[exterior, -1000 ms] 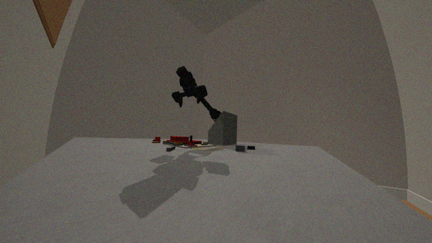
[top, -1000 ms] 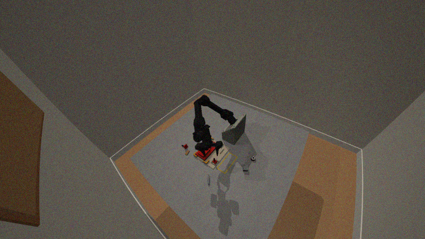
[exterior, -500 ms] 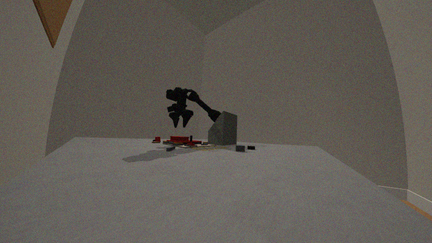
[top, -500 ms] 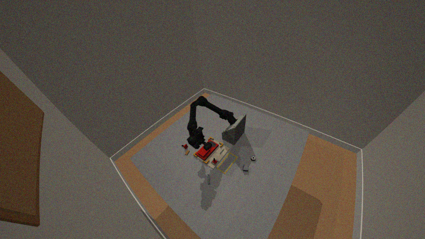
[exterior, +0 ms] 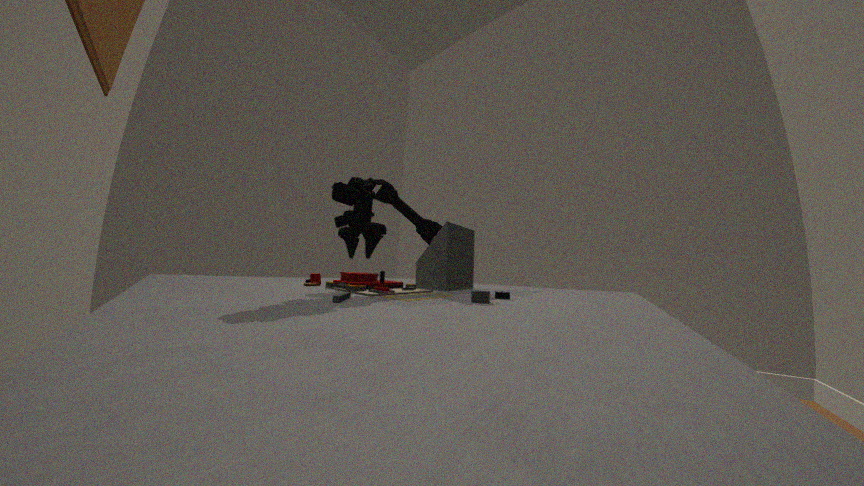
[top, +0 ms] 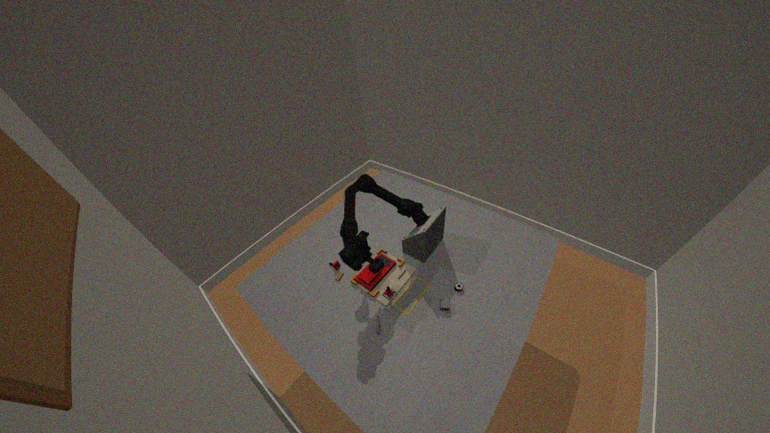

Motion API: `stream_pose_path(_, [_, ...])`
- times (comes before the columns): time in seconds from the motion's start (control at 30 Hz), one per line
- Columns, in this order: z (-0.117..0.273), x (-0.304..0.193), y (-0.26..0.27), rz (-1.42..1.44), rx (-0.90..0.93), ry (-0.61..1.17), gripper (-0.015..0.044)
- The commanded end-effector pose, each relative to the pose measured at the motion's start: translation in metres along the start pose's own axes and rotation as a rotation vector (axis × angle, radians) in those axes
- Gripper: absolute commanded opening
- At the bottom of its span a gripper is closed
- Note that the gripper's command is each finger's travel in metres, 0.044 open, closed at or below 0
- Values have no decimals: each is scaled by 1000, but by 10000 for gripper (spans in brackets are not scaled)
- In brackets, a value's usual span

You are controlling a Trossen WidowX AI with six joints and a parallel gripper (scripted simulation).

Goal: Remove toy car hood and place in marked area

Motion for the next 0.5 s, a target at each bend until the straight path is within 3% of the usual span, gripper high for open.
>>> stream_pose_path(0.0, [-6, -2, 1, 12, -6, 5, 440])
stream_pose_path(0.47, [-19, -3, 0, 12, -6, 5, 440])
Point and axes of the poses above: the point midway between the two fingers, 35 mm back from their tips, its own z axis back along the fingers, its own y axis across the jaws, x = y × z, the point moved 7 cm from there along z, back along the fingers, and after that the axes turned 5 degrees about -z, right-handed, at the moved point
